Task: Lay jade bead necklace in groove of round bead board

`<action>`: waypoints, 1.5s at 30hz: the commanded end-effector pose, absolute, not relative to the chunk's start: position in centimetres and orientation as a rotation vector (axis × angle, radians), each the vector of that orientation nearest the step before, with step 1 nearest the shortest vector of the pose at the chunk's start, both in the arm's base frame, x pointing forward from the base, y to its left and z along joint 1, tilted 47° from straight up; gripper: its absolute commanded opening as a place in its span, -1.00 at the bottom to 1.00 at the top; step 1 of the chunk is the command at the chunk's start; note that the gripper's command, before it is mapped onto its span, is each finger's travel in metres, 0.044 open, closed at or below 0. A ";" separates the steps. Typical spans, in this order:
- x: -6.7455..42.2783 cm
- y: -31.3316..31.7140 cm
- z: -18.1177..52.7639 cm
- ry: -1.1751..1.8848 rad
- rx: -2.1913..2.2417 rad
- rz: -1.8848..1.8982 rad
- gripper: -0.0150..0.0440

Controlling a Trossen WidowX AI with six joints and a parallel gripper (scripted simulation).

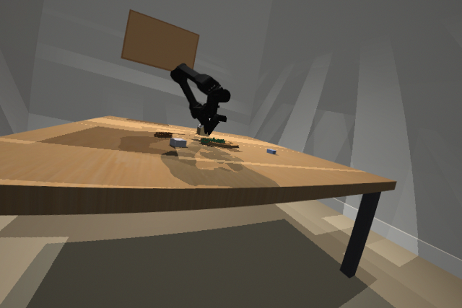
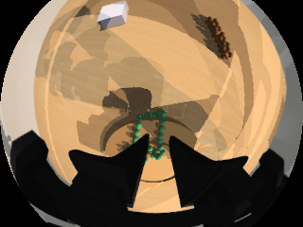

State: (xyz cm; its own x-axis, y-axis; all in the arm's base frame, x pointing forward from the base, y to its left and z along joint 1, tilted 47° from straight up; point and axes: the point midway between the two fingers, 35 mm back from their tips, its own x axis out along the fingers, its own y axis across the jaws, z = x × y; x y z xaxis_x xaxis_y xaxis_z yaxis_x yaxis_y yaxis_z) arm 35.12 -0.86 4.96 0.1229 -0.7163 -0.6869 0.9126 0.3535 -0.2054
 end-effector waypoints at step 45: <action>35.2 -2.9 3.4 0.802 0.290 -1.218 -0.49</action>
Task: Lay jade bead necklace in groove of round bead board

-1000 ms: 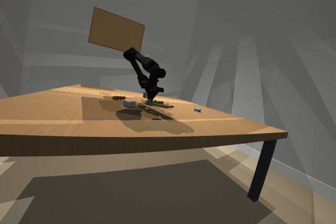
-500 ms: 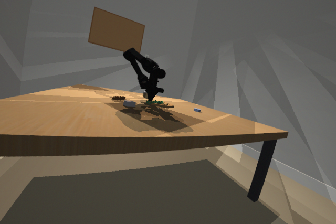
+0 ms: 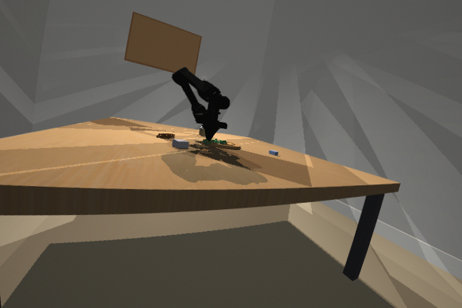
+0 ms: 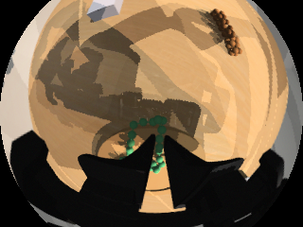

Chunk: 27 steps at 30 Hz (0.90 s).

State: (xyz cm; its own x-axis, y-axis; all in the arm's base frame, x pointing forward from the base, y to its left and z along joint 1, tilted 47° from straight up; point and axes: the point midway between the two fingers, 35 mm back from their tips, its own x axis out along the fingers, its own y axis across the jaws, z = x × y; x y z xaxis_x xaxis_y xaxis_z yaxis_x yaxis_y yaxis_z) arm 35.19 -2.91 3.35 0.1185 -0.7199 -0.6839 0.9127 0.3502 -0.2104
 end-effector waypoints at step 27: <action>34.7 -1.1 5.0 0.805 0.278 -1.219 -0.49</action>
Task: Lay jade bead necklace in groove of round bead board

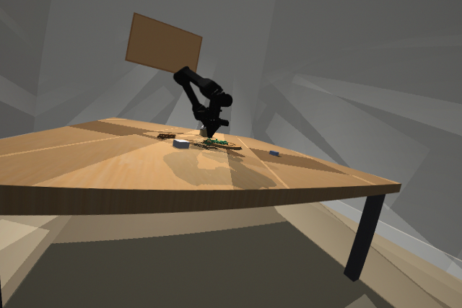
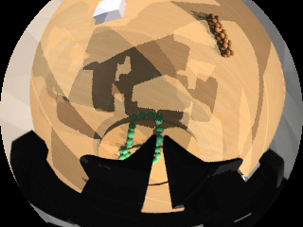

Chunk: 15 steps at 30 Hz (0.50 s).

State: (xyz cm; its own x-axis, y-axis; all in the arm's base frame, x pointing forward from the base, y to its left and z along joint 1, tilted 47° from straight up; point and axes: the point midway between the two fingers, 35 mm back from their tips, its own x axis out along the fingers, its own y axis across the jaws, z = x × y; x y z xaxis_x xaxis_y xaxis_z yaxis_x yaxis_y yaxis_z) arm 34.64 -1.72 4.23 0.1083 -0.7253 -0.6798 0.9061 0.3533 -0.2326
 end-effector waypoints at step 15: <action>32.6 0.6 2.9 0.808 0.279 -1.217 -0.49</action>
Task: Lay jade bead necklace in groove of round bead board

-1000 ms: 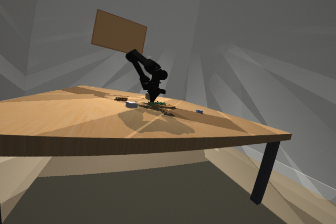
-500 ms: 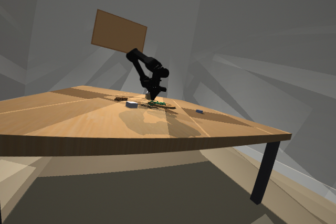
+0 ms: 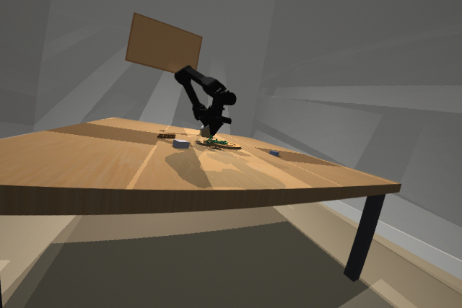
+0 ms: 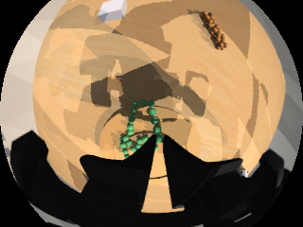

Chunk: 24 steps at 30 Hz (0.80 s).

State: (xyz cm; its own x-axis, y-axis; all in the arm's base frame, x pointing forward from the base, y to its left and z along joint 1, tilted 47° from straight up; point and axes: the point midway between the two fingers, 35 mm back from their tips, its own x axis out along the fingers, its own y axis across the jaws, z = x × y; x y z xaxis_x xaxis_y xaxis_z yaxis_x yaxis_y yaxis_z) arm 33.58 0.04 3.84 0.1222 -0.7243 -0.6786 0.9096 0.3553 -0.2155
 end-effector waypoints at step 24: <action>31.1 0.4 0.3 0.808 0.278 -1.218 -0.49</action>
